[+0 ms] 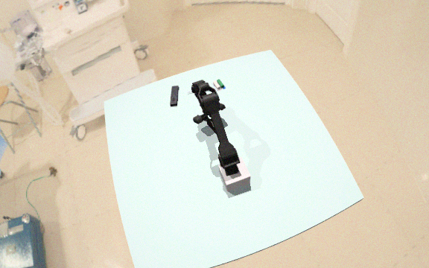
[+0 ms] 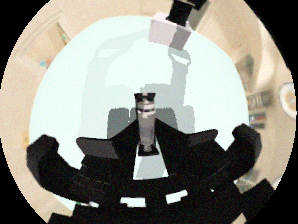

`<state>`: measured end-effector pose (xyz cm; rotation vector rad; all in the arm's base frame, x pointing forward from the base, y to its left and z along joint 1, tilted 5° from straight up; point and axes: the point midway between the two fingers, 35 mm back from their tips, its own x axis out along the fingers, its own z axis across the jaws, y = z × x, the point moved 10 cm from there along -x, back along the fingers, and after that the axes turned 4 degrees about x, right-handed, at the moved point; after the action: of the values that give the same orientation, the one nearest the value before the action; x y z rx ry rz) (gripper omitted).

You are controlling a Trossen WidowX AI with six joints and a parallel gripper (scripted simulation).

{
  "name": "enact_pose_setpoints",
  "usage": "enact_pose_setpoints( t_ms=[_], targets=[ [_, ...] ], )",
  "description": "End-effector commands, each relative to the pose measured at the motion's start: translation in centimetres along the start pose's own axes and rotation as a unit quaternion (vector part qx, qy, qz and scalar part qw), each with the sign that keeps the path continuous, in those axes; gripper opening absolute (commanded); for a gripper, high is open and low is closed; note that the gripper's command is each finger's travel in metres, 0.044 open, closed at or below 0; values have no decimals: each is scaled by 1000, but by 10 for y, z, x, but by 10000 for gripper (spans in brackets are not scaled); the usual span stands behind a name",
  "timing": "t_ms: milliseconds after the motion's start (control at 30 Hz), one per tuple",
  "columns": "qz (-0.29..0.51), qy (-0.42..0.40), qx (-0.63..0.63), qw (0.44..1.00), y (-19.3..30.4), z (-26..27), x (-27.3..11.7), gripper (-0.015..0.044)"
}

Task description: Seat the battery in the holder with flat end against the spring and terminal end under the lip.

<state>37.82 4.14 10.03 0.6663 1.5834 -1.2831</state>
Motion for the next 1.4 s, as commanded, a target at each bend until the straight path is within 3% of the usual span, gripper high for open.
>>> enact_pose_setpoints(
  t_ms=[0, 1367],
  targets=[
    [8, 2, 2, 1000, 4, 0, -3, 75],
    [79, 13, 2, 997, -7, 3, 3, 75]
  ],
)
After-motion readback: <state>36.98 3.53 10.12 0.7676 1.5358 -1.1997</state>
